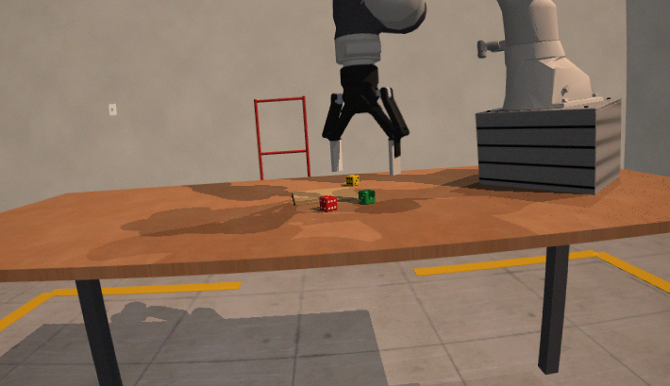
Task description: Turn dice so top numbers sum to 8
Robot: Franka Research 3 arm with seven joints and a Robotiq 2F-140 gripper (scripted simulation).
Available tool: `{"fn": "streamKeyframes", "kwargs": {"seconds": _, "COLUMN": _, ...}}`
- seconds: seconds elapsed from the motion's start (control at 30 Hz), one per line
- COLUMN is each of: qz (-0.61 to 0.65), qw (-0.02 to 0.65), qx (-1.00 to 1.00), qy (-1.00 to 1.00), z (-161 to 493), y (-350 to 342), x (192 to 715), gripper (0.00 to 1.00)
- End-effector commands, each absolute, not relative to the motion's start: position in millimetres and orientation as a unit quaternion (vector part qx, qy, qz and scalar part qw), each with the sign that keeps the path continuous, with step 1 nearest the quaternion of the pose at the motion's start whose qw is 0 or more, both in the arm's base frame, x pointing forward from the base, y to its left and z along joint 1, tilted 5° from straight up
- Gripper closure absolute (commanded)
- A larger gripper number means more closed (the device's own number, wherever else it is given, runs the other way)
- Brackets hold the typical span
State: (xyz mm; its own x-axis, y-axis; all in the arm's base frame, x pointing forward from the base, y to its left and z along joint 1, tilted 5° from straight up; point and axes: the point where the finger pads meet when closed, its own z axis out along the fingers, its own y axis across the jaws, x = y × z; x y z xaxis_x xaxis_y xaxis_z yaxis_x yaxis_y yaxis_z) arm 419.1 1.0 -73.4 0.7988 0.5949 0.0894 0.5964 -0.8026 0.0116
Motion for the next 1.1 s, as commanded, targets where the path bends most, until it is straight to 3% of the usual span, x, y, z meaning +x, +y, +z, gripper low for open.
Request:
{"fn": "streamKeyframes", "kwargs": {"seconds": 0.0, "qz": -0.045, "qw": 0.009, "qx": -0.95, "qy": -0.309, "z": -72, "y": 1, "x": 420, "gripper": 0.0}}
{"fn": "streamKeyframes", "kwargs": {"seconds": 0.63, "qz": -0.045, "qw": 0.009, "qx": -0.95, "qy": -0.309, "z": -72, "y": 2, "x": 423, "gripper": 0.0}}
{"fn": "streamKeyframes", "kwargs": {"seconds": 1.07, "qz": -0.045, "qw": 0.009, "qx": -0.95, "qy": -0.309, "z": -67, "y": 18, "x": 481, "gripper": 0.0}}
